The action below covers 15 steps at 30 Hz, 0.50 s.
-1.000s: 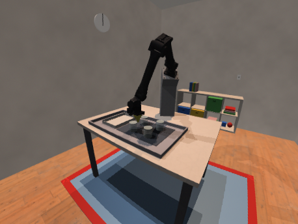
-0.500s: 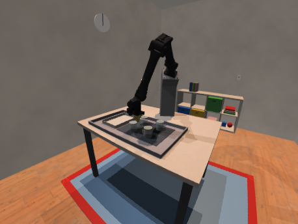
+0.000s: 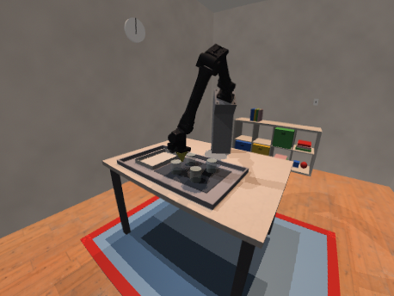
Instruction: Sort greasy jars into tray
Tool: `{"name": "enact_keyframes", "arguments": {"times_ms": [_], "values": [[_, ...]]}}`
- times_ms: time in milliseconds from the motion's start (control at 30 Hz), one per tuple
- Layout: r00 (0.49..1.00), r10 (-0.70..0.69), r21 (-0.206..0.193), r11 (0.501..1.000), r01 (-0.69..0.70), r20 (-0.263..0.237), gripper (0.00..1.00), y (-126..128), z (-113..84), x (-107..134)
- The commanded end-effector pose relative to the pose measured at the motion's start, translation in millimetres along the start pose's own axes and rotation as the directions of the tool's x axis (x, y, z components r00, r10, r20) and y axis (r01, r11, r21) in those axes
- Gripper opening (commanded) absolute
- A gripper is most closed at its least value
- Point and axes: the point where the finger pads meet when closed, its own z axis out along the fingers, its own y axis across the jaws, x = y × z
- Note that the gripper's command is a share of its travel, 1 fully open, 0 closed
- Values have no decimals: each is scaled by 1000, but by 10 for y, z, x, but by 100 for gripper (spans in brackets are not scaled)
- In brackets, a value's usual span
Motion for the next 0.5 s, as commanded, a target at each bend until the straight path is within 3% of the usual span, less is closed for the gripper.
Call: {"name": "enact_keyframes", "arguments": {"times_ms": [0, 467], "values": [[1000, 4, 2, 1000, -4, 16, 0, 19, -61, -111], [1000, 4, 2, 1000, -4, 16, 0, 19, -61, -127]]}}
